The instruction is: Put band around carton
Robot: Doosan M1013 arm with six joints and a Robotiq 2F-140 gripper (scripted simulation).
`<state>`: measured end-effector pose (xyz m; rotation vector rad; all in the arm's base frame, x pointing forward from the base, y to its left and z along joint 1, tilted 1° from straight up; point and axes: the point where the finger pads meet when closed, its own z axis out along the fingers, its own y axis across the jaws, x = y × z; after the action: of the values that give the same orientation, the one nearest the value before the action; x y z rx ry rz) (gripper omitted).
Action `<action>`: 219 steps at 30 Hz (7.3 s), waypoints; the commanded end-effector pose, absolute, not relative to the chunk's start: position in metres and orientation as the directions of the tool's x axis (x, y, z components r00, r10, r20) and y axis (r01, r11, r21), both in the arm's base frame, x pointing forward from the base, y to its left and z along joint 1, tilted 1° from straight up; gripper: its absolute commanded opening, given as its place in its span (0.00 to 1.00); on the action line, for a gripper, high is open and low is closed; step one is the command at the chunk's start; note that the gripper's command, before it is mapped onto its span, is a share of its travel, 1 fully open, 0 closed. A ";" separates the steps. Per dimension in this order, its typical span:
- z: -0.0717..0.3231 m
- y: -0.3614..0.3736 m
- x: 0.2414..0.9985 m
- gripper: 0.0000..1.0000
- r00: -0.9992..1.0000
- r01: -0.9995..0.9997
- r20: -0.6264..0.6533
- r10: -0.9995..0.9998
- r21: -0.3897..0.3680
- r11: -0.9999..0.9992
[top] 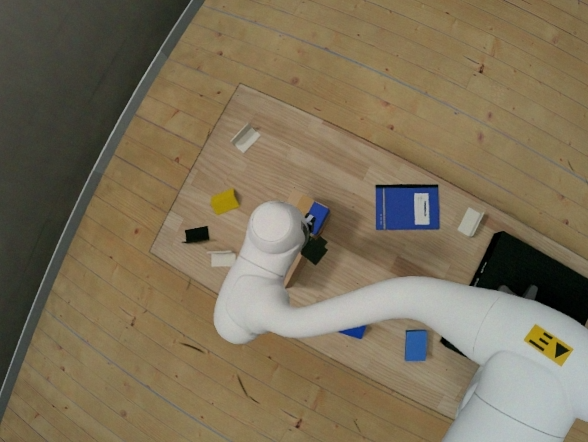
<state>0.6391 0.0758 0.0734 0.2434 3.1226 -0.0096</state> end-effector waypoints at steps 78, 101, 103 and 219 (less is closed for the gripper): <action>0.092 0.077 0.639 0.10 -0.987 0.158 -0.011 0.158 -0.006 0.987; 0.088 0.076 0.632 0.10 -0.987 0.158 -0.008 0.158 -0.007 0.987; 0.088 0.076 0.632 0.10 -0.987 0.158 -0.008 0.158 -0.007 0.987; 0.089 0.009 0.616 0.10 -0.988 0.154 -0.008 0.154 -0.006 0.988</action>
<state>0.6114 0.0094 0.0882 0.2468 3.1251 -0.0115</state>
